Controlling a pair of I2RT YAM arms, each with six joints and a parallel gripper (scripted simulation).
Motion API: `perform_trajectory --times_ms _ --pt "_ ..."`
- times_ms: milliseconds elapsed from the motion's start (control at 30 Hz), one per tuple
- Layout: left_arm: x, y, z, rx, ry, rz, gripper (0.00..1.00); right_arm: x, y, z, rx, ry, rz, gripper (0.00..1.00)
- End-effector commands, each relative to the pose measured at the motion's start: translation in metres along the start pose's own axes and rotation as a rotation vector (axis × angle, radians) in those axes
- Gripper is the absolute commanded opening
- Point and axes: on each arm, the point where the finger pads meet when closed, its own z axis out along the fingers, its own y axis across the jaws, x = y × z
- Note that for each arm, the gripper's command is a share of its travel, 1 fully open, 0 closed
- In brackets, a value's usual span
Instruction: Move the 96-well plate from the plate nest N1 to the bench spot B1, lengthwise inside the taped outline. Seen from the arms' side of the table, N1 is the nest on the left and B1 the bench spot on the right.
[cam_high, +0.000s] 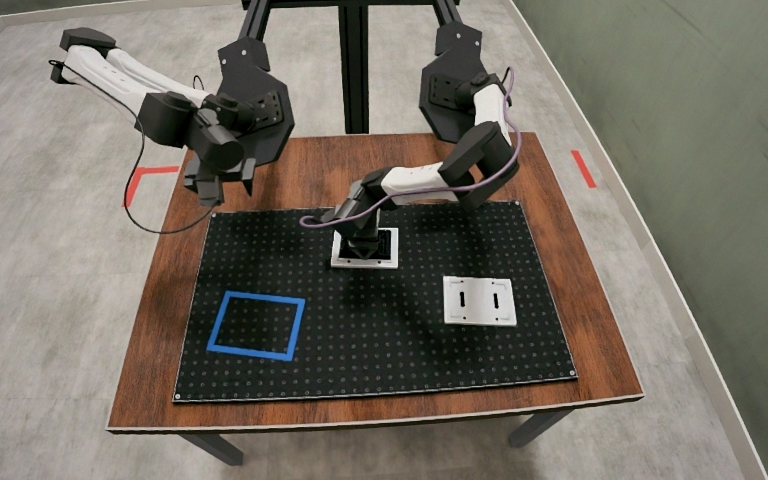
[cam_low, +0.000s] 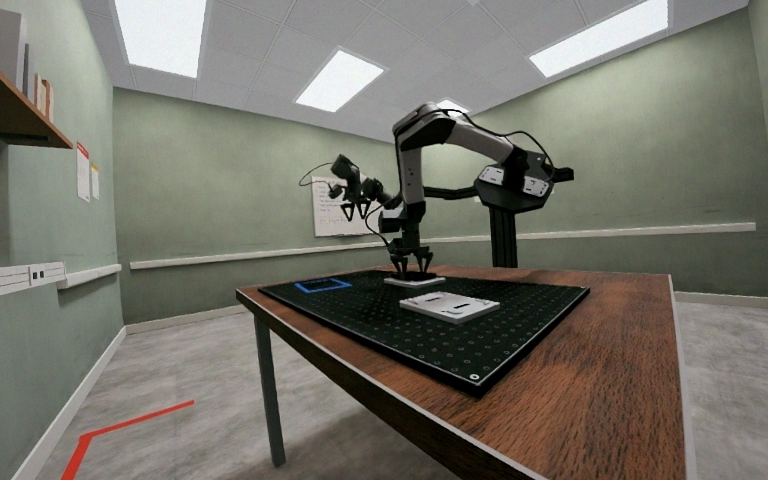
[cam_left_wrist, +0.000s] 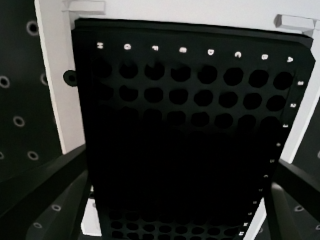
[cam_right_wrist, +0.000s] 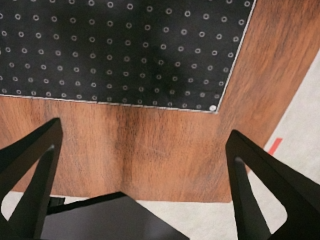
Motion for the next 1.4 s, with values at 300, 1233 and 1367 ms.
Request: perform_trajectory --times_ms 300,1233,1367 --pt "-0.0023 0.0031 -0.0014 -0.006 -0.006 0.000 0.00 -0.0066 -0.0020 -0.0046 0.001 -0.012 0.012 1.00" --pt "-0.0022 0.0030 -0.0014 -0.006 -0.006 0.000 1.00 -0.0066 -0.0020 -0.0046 0.001 -0.012 0.012 1.00" --pt "-0.0021 0.0030 -0.0014 -0.006 -0.006 0.000 1.00 -0.0066 -0.0020 -0.0046 0.001 -0.012 0.012 1.00"
